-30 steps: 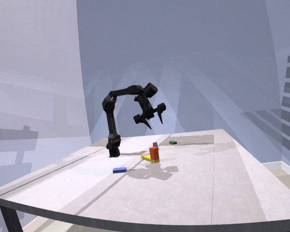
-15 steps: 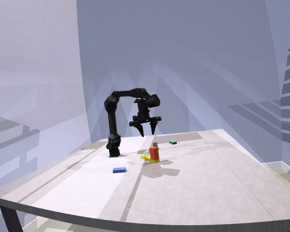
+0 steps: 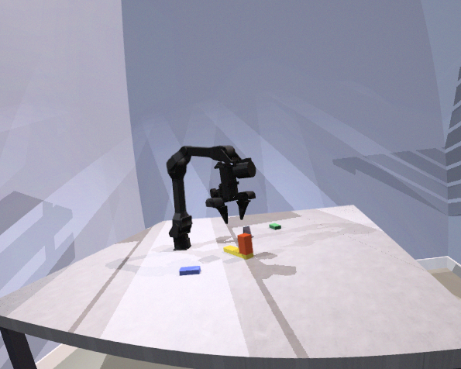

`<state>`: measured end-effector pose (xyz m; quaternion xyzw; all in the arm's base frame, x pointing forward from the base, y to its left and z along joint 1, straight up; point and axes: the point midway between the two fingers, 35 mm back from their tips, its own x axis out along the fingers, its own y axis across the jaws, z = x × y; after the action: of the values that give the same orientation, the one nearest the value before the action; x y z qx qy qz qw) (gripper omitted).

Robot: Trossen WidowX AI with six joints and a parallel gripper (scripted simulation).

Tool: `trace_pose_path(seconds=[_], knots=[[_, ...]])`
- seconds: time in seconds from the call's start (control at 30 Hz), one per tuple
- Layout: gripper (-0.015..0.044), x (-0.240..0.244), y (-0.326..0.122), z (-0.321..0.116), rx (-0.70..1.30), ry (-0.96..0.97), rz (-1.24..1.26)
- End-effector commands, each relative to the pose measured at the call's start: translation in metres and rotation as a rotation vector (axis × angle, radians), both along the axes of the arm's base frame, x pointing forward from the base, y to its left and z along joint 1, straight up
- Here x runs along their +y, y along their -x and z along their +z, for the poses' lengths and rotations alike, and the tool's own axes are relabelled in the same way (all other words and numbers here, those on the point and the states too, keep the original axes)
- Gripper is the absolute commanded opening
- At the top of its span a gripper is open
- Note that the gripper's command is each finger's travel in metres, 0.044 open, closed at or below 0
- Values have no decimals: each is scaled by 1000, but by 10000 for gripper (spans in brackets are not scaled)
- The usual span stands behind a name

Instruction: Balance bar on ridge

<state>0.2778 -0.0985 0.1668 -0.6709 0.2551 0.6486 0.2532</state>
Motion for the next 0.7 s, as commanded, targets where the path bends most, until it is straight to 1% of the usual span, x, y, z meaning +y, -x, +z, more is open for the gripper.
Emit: trace_pose_path(seconds=[0.0, 0.33, 0.67], knots=[[315, 0, -2, -24, 4, -5, 7], [315, 1, 1, -90, 4, -5, 7], [315, 1, 1, -99, 5, -5, 7]])
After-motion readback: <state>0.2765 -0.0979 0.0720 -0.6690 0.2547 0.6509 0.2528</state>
